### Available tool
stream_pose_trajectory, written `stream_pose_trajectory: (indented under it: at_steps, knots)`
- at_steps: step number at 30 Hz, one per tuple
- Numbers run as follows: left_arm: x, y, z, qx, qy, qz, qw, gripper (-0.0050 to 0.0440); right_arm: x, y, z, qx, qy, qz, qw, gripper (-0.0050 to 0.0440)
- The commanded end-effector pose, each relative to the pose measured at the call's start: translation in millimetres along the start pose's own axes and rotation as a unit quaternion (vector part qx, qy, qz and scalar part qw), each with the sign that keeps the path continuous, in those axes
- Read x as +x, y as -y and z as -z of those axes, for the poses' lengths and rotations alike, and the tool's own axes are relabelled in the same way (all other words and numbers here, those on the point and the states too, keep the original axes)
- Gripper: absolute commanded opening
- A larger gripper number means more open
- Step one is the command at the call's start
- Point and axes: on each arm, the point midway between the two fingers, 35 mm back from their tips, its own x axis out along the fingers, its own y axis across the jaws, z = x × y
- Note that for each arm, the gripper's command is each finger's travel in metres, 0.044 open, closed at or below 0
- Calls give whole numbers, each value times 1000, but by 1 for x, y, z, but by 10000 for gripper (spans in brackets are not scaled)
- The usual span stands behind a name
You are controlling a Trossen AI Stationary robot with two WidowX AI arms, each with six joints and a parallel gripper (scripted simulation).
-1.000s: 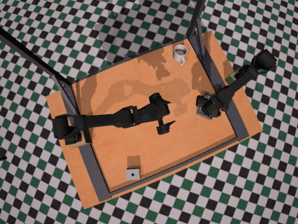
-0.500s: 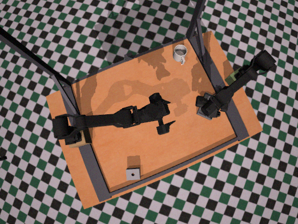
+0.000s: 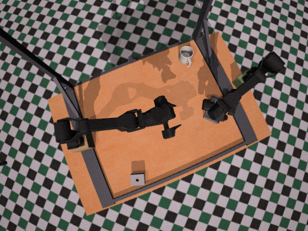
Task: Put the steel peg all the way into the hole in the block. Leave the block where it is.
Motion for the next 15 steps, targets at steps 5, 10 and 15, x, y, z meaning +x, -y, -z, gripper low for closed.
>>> stream_pose_trajectory:
  at_steps: [5,10,15]
  knots:
    - [-3,4,-5,0,6,2,1000,100,-7,0,-15,0,18,0,1000,440]
    - [-5,4,-4,0,8,5,1000,80,-7,0,-15,0,18,0,1000,440]
    - [-5,4,-4,0,8,5,1000,47,-7,0,-15,0,18,0,1000,440]
